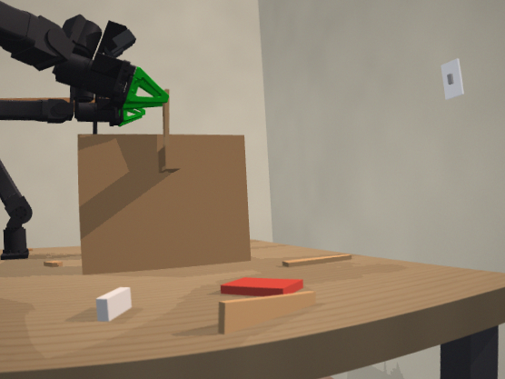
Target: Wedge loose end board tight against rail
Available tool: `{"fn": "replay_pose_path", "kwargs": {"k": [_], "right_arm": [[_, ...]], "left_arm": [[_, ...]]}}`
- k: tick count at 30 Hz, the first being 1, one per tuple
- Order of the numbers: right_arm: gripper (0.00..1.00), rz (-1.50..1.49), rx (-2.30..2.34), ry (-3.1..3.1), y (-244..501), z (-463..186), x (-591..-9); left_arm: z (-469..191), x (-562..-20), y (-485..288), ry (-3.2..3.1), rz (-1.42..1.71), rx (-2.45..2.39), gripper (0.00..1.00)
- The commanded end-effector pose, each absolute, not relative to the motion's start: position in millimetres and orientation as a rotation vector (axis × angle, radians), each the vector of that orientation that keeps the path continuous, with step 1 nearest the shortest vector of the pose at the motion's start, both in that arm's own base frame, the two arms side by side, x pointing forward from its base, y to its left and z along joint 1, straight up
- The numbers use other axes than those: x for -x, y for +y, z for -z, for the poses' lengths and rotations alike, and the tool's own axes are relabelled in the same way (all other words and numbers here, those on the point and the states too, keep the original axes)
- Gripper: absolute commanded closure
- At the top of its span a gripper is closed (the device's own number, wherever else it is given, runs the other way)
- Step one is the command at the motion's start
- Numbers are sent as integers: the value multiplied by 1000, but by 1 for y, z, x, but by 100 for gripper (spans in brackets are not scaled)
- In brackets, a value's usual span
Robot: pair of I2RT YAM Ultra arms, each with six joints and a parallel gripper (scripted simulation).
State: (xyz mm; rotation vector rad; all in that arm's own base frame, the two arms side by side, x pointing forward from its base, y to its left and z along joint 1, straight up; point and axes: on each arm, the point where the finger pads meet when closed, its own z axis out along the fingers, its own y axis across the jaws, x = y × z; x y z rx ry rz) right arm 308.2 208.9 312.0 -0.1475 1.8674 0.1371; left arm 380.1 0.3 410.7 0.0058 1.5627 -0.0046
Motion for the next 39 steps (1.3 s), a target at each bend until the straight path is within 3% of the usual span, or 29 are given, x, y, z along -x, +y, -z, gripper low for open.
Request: {"fn": "replay_pose_path", "kwargs": {"k": [1, 32, 35, 36, 39], "right_arm": [[98, -179, 92, 1819, 202, -328, -307], [98, -157, 131, 1840, 206, -291, -306], [98, -178, 115, 1814, 208, -309, -307], [62, -196, 98, 1798, 205, -318, -306], [62, -173, 116, 1825, 210, -304, -310]], "left_arm": [[-439, -370, -1, 1498, 8, -13, 58], [-439, -370, -1, 1498, 8, -13, 58], [-439, -370, -1, 1498, 8, -13, 58], [-439, -370, -1, 1498, 8, -13, 58], [-439, -370, -1, 1498, 8, -13, 58]]}}
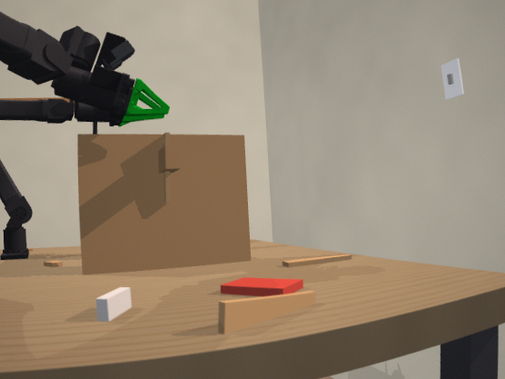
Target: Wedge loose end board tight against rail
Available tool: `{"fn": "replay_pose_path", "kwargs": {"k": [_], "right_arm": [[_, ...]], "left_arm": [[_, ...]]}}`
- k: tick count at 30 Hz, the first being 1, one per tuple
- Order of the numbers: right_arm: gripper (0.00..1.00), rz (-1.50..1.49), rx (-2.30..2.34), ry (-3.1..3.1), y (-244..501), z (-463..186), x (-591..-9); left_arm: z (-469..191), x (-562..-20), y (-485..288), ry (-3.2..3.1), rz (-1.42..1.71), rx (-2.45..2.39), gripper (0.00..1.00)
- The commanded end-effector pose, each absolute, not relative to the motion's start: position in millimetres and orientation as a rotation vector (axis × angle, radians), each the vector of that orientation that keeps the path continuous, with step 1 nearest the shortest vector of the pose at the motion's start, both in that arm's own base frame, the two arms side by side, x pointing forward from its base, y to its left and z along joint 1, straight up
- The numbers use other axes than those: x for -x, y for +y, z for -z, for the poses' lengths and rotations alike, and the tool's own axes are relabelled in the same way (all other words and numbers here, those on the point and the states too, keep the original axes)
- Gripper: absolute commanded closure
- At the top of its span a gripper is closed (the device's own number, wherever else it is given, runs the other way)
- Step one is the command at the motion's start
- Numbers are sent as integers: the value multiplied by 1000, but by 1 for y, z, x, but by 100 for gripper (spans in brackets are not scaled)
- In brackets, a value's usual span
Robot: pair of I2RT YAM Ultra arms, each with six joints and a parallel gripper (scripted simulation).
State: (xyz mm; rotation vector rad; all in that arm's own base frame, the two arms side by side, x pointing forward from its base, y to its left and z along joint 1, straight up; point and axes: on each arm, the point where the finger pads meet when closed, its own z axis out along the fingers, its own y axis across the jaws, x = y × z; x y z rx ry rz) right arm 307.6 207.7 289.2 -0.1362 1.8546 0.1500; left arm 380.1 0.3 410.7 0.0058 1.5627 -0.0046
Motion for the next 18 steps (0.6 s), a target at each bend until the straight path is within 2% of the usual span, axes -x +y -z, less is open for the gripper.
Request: {"fn": "replay_pose_path", "kwargs": {"k": [1, 18], "right_arm": [[62, -167, 121, 1830, 212, -303, -312], [62, -142, 141, 1857, 211, -300, -311]], "left_arm": [[-439, -370, -1, 1498, 8, -13, 58], [-439, -370, -1, 1498, 8, -13, 58]]}}
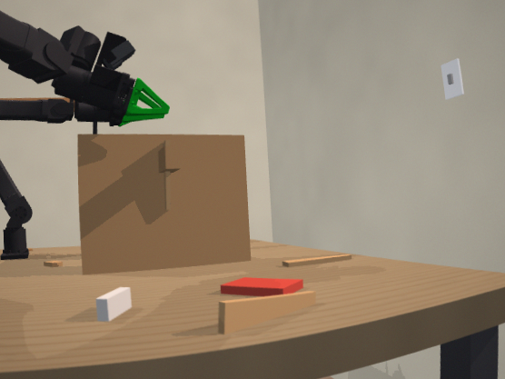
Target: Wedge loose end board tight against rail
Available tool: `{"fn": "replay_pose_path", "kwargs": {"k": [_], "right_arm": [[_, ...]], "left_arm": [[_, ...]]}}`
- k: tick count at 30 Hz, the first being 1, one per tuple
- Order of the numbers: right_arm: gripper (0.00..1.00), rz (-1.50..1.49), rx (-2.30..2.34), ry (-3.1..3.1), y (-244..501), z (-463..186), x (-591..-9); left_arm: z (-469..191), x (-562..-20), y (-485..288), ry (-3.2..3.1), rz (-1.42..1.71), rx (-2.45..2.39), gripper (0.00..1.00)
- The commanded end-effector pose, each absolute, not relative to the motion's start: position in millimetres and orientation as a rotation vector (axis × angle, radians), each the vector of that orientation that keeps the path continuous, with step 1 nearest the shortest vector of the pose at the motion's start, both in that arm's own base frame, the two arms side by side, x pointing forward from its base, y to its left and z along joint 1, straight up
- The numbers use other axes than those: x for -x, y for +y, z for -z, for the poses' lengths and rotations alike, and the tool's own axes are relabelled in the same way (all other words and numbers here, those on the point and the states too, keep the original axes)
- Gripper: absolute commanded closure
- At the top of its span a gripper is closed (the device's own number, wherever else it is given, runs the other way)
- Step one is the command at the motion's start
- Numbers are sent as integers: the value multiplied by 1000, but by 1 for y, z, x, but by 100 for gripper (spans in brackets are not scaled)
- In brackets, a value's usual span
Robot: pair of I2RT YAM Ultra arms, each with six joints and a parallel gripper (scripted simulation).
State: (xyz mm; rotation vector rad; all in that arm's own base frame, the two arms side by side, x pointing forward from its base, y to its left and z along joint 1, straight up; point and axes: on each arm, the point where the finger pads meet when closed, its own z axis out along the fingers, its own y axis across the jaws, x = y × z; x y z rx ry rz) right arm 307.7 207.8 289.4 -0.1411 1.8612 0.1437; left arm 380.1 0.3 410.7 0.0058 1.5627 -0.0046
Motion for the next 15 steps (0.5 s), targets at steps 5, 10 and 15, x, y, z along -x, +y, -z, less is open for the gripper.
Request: {"fn": "replay_pose_path", "kwargs": {"k": [5, 10, 15], "right_arm": [[62, -183, 106, 1810, 205, -321, -306], [62, -146, 133, 1850, 207, -324, -308], [62, -167, 115, 1828, 210, -338, -311]], "left_arm": [[-439, -370, -1, 1498, 8, -13, 58], [-439, -370, -1, 1498, 8, -13, 58], [-439, -370, -1, 1498, 8, -13, 58]]}}
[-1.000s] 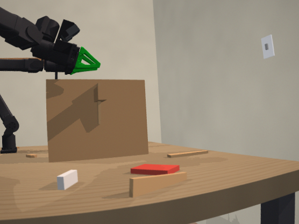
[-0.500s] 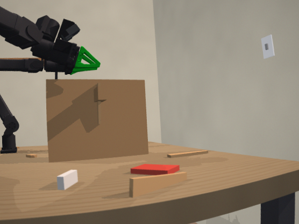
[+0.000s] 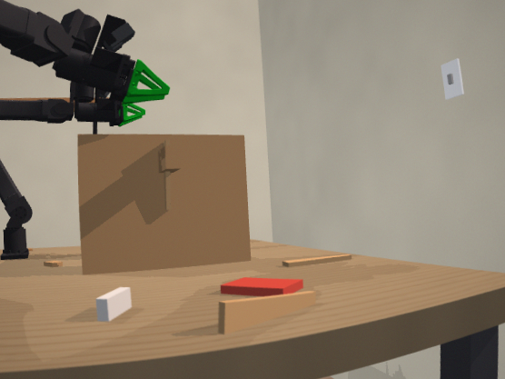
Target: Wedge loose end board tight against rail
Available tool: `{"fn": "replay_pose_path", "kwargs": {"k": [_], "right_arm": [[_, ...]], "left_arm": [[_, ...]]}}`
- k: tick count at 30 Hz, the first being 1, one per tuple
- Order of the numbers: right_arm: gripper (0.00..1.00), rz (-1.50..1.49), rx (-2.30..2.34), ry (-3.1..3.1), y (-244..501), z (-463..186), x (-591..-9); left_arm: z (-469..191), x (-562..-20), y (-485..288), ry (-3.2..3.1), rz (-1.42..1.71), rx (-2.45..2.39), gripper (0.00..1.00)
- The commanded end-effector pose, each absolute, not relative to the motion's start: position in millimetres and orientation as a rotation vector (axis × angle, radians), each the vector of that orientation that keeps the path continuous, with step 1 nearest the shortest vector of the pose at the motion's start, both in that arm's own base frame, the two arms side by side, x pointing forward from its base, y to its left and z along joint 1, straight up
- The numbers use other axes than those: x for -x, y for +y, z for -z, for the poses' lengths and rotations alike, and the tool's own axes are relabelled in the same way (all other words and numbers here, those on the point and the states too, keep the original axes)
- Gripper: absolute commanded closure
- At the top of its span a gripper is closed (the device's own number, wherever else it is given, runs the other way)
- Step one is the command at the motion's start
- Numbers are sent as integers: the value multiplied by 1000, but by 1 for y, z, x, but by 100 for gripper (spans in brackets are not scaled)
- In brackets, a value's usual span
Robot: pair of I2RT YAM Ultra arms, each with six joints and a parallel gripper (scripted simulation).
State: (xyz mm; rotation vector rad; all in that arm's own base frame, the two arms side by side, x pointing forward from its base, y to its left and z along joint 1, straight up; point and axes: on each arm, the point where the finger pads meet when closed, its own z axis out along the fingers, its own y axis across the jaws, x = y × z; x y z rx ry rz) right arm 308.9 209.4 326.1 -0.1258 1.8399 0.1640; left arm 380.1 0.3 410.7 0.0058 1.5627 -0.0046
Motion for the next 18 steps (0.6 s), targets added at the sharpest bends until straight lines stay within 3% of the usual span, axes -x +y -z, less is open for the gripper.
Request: {"fn": "replay_pose_path", "kwargs": {"k": [1, 14, 18], "right_arm": [[62, -145, 134, 1853, 209, -338, -310], [62, -183, 102, 1812, 201, -392, -304], [62, -172, 115, 1828, 207, -377, -307]], "left_arm": [[-439, -370, -1, 1498, 8, -13, 58], [-439, -370, -1, 1498, 8, -13, 58], [-439, -370, -1, 1498, 8, -13, 58]]}}
